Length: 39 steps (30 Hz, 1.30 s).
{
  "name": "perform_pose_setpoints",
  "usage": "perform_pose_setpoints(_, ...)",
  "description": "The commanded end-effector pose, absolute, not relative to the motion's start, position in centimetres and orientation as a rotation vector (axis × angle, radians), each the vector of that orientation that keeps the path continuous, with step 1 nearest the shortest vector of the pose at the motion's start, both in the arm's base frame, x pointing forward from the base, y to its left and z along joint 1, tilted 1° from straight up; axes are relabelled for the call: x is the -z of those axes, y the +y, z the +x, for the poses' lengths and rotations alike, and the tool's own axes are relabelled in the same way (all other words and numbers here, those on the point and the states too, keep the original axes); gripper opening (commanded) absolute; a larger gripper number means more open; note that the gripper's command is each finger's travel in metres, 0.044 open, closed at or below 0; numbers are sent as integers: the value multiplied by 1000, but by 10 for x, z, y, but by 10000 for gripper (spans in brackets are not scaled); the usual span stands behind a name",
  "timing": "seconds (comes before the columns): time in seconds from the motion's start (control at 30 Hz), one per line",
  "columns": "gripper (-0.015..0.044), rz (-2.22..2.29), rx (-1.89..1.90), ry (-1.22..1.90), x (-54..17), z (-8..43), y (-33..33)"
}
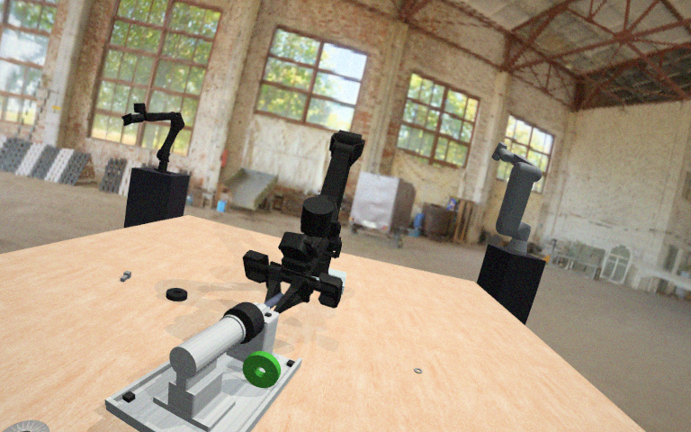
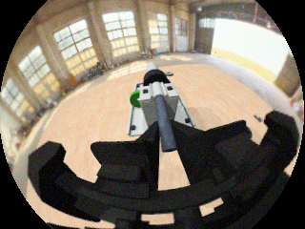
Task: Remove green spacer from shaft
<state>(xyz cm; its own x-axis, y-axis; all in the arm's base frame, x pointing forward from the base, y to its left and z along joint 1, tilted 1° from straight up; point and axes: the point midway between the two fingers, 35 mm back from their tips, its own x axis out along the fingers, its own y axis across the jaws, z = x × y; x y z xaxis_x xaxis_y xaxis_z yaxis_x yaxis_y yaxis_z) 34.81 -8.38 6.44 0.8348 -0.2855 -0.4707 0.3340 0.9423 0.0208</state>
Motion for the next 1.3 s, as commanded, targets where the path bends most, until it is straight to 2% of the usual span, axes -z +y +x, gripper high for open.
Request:
perform_pose_setpoints(0.0, 0, 108, 328, 481, -64, 349, -84)
perform_pose_setpoints(1.27, 0, 108, 327, 479, -65, 362, -89)
